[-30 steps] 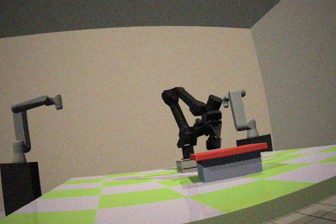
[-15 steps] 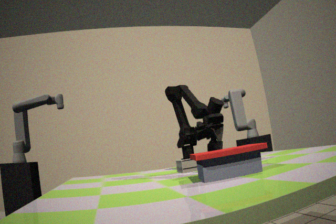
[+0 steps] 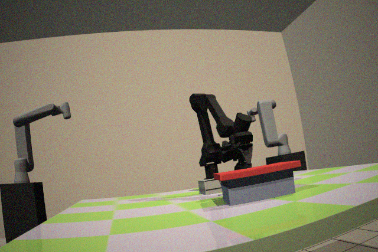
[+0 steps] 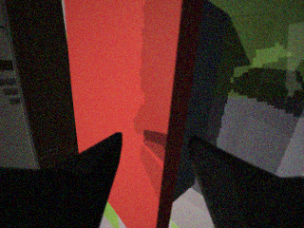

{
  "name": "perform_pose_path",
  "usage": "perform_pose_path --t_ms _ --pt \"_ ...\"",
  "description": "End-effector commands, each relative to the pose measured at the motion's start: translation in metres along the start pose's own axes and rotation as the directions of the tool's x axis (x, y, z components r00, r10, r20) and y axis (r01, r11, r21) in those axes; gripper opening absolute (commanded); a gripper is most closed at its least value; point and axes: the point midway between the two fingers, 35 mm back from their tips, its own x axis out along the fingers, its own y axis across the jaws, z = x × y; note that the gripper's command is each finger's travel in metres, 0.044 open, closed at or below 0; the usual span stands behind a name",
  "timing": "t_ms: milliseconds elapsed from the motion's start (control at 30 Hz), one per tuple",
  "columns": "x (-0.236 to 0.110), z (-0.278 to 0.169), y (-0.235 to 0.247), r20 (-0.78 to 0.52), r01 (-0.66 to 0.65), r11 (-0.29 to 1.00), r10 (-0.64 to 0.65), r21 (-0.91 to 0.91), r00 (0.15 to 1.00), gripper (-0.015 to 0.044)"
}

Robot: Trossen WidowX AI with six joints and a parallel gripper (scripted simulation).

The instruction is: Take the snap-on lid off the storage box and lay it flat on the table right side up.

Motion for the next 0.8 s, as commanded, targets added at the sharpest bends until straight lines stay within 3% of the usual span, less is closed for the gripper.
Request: perform_pose_path --t_ms 0,600,767 --pt "0.0066 0.0001 -0.0008 -0.005 0.0 1.0 0.0 -0.005 1.0 0.0235" --pt "0.0069 0.0001 -0.0009 -0.005 0.0 1.0 0.0 -0.005 1.0 0.0122" --pt "0.0069 0.0001 -0.0009 -0.005 0.0 1.0 0.0 -0.005 1.0 0.0"
